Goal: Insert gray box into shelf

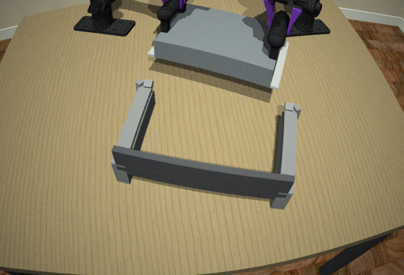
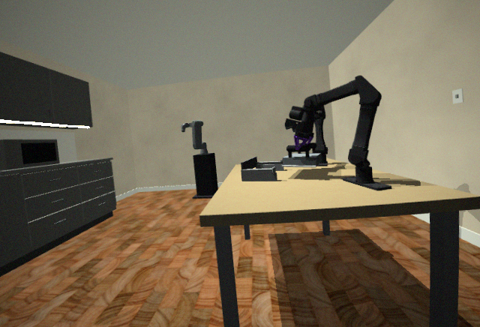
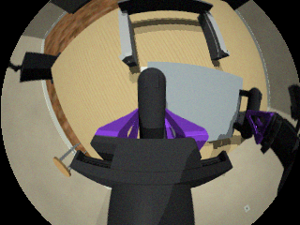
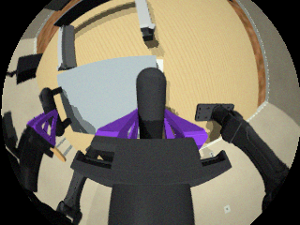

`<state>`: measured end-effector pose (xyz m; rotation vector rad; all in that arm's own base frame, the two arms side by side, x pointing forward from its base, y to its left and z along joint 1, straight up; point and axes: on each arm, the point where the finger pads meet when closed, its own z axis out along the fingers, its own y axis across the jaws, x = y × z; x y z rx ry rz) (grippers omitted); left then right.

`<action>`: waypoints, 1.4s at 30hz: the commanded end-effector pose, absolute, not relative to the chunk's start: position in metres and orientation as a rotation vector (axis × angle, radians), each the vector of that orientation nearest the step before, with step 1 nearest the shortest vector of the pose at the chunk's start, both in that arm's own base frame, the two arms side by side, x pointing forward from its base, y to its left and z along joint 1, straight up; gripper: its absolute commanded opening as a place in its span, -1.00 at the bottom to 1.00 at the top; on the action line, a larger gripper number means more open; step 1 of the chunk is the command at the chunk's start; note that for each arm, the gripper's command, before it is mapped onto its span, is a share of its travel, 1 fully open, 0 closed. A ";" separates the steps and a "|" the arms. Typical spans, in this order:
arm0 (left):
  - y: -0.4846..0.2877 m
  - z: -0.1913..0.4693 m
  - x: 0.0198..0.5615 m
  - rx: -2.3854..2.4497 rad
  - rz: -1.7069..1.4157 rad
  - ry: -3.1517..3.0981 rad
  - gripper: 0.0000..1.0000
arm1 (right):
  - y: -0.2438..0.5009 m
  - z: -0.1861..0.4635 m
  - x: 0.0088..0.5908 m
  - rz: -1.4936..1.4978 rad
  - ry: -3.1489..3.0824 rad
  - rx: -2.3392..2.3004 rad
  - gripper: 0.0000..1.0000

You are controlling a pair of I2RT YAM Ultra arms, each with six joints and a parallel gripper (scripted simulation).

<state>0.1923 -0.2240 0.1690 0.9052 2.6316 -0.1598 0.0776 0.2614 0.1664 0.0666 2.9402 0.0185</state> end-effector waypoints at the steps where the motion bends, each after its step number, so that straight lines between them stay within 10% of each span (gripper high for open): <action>1: -0.230 0.198 0.205 0.820 -0.228 2.520 -0.68 | 0.281 0.199 0.092 0.208 2.869 0.079 -0.68; 42: -0.234 0.204 0.205 0.812 -0.242 2.506 -0.68 | 0.282 0.199 0.093 0.209 2.869 0.065 -0.68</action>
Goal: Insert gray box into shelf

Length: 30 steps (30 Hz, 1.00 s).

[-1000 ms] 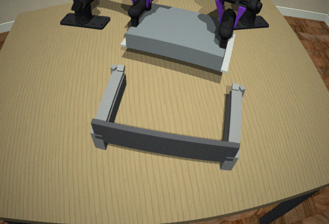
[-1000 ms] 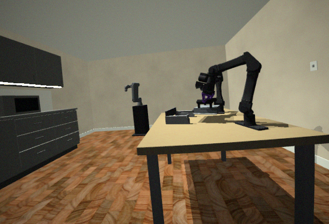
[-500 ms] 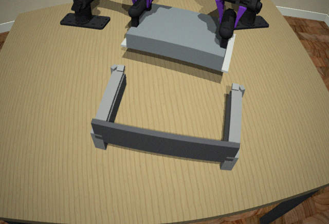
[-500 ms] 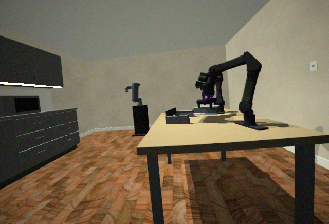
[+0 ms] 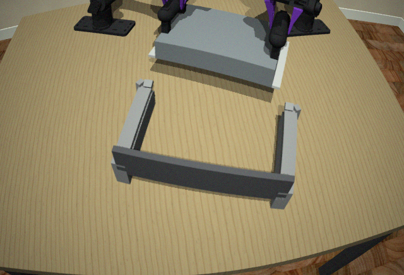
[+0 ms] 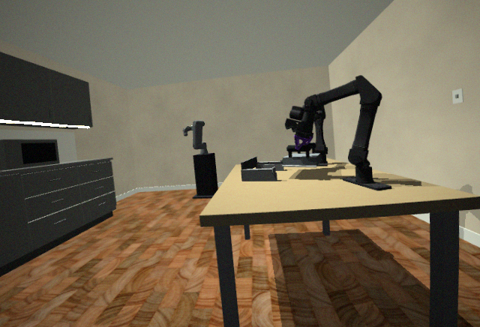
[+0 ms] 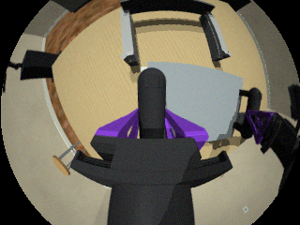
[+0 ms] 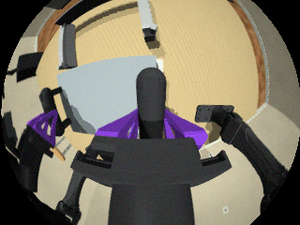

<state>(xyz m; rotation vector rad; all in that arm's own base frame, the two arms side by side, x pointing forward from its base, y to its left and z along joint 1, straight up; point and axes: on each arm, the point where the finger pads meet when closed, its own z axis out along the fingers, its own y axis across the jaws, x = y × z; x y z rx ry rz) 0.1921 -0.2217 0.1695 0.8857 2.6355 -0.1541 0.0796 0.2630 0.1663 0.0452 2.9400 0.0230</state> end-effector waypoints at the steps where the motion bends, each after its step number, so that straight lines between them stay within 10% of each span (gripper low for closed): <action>1: -0.234 0.204 0.205 0.812 -0.242 2.506 -0.68 | 0.282 0.199 0.093 0.209 2.869 0.065 -0.68; 30: -0.235 0.220 0.208 0.834 -0.239 2.469 -0.68 | 0.269 0.204 0.097 0.167 2.852 0.102 -0.68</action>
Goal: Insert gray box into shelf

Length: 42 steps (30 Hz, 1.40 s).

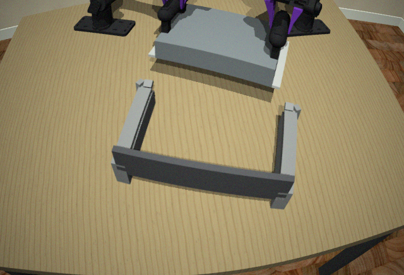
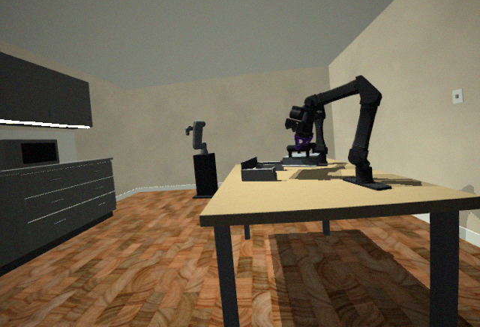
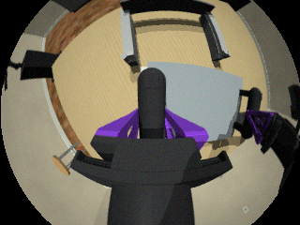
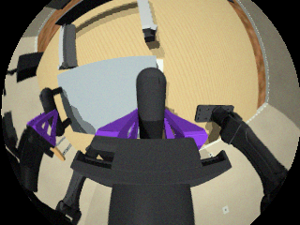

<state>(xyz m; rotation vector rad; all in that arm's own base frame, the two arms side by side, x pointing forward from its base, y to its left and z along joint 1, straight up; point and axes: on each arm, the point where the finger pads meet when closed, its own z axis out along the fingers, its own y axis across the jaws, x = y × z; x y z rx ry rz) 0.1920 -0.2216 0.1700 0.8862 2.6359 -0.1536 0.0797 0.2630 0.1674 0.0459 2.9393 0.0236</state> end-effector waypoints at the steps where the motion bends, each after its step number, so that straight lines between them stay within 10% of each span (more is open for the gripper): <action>1: -0.233 0.217 0.207 0.838 -0.233 2.476 -0.68 | 0.269 0.204 0.097 0.169 2.852 0.102 -0.68; 42: -0.229 0.199 0.204 0.808 -0.219 2.529 -0.68 | 0.277 0.189 0.098 0.164 2.869 0.040 -0.68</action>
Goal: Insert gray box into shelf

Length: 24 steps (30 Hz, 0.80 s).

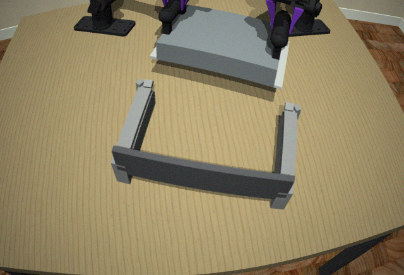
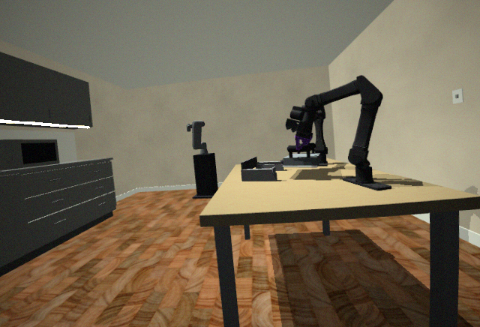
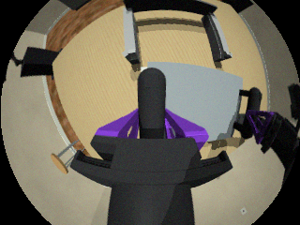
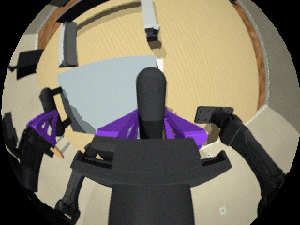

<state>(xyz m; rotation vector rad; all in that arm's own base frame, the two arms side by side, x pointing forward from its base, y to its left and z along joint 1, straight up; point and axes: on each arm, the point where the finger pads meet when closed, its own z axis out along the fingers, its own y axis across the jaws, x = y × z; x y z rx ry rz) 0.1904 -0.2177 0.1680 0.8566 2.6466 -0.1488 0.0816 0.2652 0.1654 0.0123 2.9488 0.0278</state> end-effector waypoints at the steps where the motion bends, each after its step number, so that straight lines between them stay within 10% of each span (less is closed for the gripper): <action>1: -0.230 0.206 0.204 0.785 -0.241 2.516 -0.68 | 0.279 0.194 0.100 0.189 2.863 0.046 -0.68; 24: -0.217 0.184 0.201 0.748 -0.192 2.574 -0.68 | 0.279 0.184 0.103 0.164 2.870 0.003 -0.68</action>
